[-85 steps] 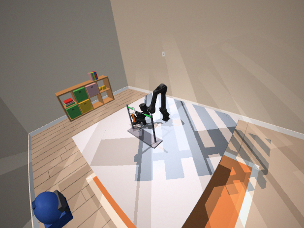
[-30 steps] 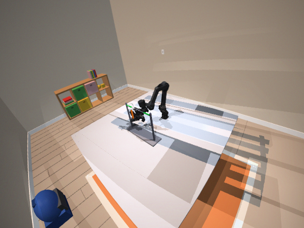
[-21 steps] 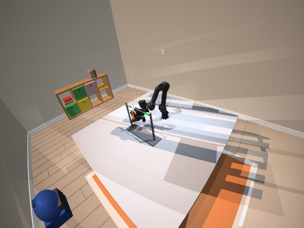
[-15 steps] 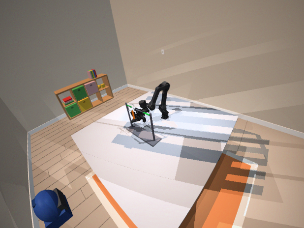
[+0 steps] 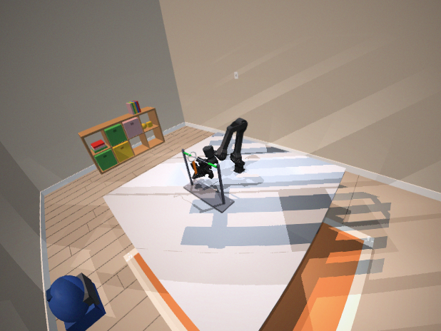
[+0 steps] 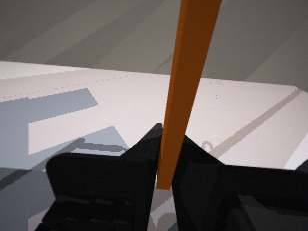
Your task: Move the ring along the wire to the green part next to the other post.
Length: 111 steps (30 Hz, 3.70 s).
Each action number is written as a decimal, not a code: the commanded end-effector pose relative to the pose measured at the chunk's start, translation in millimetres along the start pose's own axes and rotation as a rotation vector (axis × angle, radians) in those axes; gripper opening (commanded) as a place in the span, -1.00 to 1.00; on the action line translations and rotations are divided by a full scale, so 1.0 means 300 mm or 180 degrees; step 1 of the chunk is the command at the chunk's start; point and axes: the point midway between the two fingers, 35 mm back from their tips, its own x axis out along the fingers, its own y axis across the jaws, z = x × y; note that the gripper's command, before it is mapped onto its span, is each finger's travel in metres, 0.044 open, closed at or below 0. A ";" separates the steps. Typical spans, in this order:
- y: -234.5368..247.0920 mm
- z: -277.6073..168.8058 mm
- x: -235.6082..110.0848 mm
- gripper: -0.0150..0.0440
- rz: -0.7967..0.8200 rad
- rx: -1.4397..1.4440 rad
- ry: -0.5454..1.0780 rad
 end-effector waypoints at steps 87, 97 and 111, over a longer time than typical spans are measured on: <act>0.240 0.019 -0.027 -1.00 0.0269 -0.0436 0.0252; 0.283 0.013 -0.030 -1.00 0.0248 -0.0343 0.0249; 0.352 0.008 -0.033 -1.00 0.0180 -0.0135 0.0241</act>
